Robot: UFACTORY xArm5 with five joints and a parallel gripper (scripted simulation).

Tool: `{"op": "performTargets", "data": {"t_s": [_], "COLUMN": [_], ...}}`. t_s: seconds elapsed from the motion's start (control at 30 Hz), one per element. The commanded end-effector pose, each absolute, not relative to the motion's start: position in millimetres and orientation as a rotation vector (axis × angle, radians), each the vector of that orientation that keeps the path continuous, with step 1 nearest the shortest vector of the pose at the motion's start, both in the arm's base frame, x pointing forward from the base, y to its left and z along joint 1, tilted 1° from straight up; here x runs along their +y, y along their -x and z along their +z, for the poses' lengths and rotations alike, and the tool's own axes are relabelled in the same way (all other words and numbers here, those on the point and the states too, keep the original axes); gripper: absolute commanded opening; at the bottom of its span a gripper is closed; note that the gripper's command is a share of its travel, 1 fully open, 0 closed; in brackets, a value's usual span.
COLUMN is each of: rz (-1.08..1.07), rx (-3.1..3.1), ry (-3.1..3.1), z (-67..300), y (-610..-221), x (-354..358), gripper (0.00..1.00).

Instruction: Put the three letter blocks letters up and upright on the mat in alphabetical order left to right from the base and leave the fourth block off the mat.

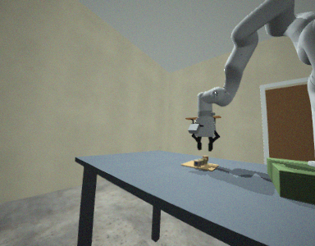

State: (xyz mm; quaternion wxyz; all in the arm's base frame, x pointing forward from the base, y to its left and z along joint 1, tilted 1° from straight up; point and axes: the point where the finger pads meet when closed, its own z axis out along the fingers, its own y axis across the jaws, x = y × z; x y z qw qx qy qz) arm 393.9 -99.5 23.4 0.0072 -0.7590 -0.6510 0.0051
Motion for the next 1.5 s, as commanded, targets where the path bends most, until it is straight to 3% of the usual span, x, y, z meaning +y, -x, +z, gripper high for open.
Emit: {"op": "performTargets", "data": {"t_s": [0.0,0.73,1.47], "rz": [0.012,0.012,0.012], "rx": [-2.038,-2.038,-2.038], "ry": [2.377,2.377,2.377], "z": [20,-6,-9], "y": [-396,-395,-395], "x": [-100,-100,-100], "gripper": [0.52,0.52,0.52]}}
